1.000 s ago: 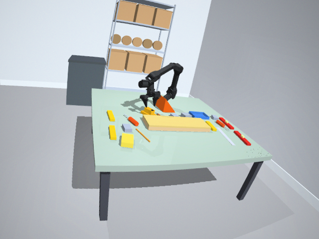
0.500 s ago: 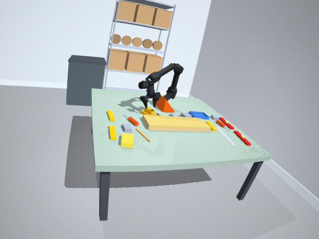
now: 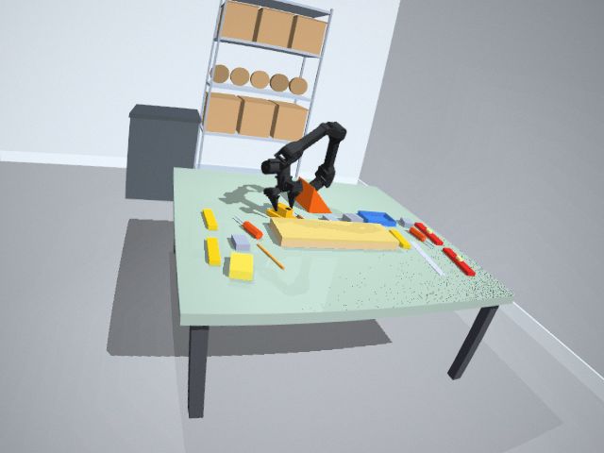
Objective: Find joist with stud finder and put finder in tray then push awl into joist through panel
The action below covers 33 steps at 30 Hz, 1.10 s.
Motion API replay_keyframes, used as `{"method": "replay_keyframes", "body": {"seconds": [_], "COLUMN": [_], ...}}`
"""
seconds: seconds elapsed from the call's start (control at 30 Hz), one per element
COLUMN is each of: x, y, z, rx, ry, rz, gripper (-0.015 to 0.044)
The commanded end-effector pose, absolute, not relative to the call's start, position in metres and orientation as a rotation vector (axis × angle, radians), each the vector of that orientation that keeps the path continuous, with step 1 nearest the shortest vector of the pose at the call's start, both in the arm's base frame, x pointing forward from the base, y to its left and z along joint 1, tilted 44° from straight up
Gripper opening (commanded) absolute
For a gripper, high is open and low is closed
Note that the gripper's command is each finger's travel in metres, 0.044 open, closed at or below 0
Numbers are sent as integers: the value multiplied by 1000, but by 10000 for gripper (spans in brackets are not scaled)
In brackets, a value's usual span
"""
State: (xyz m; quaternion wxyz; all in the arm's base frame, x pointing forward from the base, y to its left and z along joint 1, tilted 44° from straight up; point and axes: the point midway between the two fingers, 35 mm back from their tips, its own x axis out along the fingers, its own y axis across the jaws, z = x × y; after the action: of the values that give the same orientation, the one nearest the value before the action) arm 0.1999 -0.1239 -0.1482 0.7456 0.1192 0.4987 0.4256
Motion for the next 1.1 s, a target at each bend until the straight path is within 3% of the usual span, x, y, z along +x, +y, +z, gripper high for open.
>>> {"method": "replay_keyframes", "body": {"seconds": [0.0, 0.27, 0.37, 1.07], "x": [196, 195, 195, 195], "y": [-115, -108, -108, -108], "z": [-153, -160, -160, -160], "rx": [278, 279, 279, 279], "ry": [1094, 1094, 1094, 1094], "rz": [937, 938, 938, 938], "gripper": [440, 440, 361, 221]}}
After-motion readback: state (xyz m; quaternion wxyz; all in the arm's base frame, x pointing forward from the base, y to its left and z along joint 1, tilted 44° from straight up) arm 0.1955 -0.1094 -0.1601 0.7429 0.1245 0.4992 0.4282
